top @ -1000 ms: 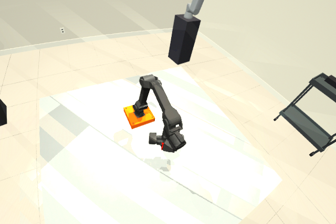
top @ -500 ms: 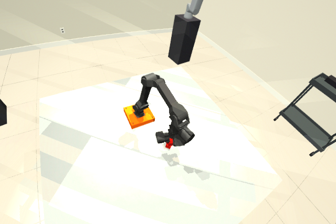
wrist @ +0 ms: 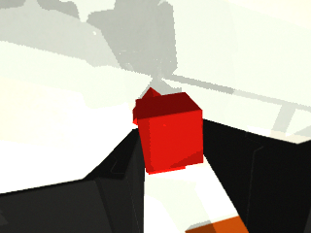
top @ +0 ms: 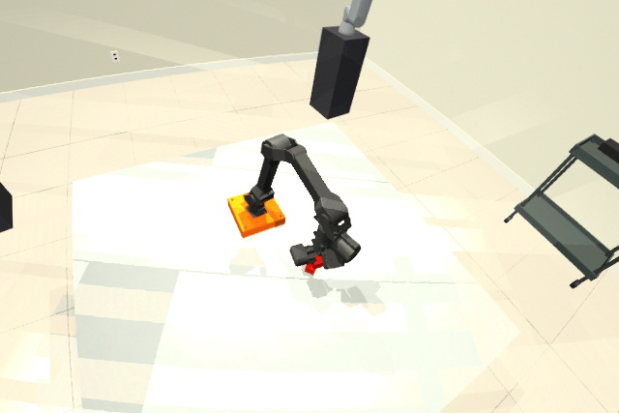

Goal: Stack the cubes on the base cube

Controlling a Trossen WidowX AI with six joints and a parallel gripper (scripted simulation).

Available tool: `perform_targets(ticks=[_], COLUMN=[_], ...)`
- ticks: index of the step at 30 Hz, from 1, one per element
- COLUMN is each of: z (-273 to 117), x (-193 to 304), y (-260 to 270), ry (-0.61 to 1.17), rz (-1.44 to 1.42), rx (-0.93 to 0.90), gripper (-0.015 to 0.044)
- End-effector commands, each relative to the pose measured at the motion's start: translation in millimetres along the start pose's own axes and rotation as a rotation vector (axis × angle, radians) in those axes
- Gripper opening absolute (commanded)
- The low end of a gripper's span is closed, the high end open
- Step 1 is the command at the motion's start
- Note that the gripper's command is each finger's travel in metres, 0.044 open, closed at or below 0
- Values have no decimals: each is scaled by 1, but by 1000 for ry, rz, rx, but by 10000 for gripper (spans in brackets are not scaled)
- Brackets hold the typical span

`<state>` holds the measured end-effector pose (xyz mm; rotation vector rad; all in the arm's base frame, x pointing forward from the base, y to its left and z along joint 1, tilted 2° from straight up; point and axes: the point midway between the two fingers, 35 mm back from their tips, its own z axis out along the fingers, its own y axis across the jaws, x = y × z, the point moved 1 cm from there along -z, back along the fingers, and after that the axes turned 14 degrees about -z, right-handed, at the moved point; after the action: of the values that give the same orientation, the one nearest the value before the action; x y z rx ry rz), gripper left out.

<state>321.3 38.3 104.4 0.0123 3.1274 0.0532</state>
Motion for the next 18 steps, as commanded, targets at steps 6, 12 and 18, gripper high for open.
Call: perform_targets(ticks=[6,12,18], z=[14,16,30], x=[3,3,2], y=[1,1,1], ry=[8,8,7], rz=[-5,-5,-5], rx=[-4,-4,-4], gripper=[105,105,105])
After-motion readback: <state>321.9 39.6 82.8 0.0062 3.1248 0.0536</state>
